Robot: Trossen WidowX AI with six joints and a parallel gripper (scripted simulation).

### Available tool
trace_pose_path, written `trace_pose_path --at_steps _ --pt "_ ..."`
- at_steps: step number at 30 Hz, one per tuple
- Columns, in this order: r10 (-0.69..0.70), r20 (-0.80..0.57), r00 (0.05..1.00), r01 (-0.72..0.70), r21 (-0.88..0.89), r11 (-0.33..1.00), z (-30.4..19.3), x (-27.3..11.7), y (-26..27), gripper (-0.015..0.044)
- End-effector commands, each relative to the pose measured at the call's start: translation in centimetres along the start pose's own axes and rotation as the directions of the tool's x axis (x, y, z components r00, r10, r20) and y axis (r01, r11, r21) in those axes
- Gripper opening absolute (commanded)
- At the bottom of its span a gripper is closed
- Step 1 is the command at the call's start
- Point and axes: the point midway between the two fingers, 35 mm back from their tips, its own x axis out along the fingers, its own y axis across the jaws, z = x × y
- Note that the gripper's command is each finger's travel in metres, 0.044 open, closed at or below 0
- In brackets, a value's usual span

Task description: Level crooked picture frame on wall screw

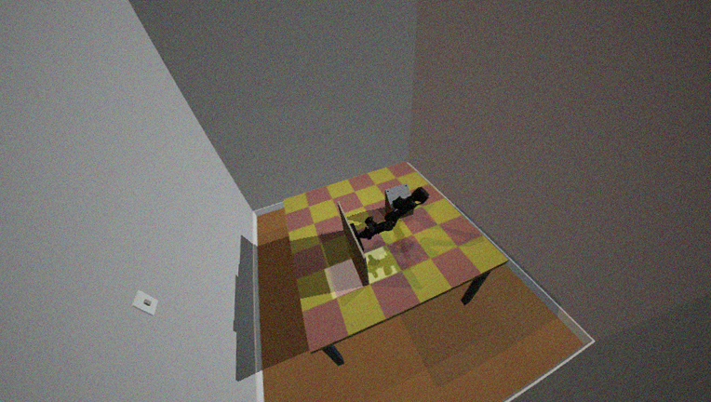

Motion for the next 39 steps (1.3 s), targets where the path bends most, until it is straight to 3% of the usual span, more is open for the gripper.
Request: trace_pose_path --at_steps 1,39 --pt "0.008 0.008 1.0 -0.008 0.007 1.0 0.25 0.06 0.25 0.0" --pt "0.008 0.008 1.0 -0.008 0.007 1.0 0.24 0.07 -0.49 0.0"
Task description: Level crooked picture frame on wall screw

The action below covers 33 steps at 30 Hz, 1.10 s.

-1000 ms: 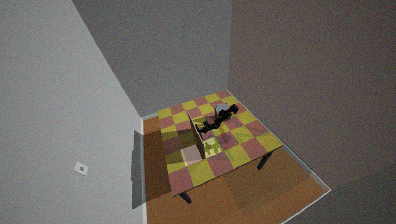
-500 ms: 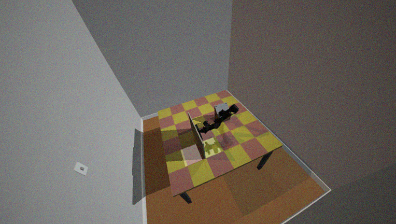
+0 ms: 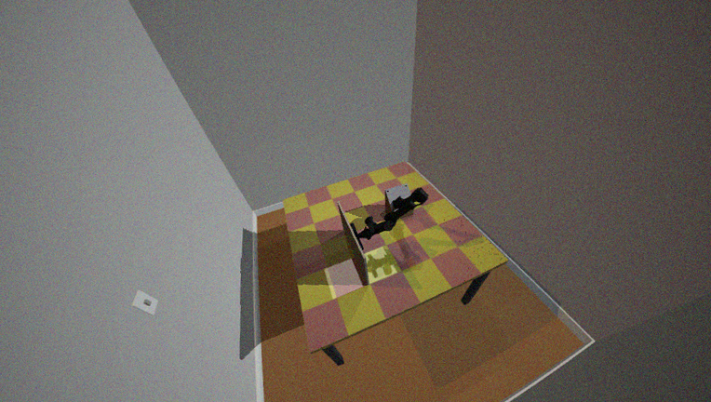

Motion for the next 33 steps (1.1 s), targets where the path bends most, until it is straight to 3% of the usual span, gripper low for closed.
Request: trace_pose_path --at_steps 1,27,33 --pt "0.004 0.002 1.0 -0.004 0.006 1.0 0.01 -0.01 -0.04 0.0" --pt "0.005 0.004 1.0 -0.005 0.007 1.0 0.06 0.0 -0.21 0.0" --pt "0.005 0.004 1.0 -0.005 0.082 0.997 0.06 0.0 -0.14 0.0"
